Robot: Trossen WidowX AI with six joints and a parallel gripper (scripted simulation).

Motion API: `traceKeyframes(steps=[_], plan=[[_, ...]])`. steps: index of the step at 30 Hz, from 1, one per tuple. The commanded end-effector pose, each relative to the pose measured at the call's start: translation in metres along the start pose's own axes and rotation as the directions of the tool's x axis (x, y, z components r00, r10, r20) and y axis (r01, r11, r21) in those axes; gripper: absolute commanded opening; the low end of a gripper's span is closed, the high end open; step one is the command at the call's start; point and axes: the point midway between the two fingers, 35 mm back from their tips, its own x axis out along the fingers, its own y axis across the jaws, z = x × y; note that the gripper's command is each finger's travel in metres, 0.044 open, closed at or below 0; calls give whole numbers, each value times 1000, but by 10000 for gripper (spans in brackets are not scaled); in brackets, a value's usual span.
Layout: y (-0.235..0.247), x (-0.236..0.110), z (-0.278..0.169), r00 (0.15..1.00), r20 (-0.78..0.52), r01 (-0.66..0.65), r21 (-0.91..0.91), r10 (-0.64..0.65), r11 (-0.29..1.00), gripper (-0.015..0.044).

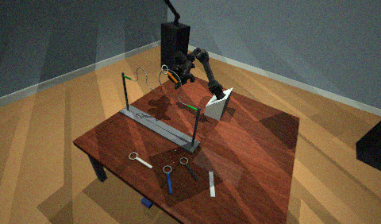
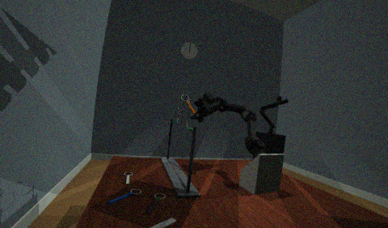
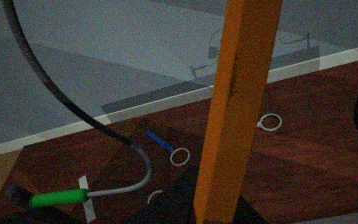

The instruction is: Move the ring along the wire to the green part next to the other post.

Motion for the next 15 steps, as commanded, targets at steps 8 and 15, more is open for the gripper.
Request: traceKeyframes(steps=[8, 15], plan=[[-5, 1, -1, 997, 21, 76, -136, -74, 988, -150], [-8, 1, 0, 993, 38, 120, -212, -114, 970, -150]])
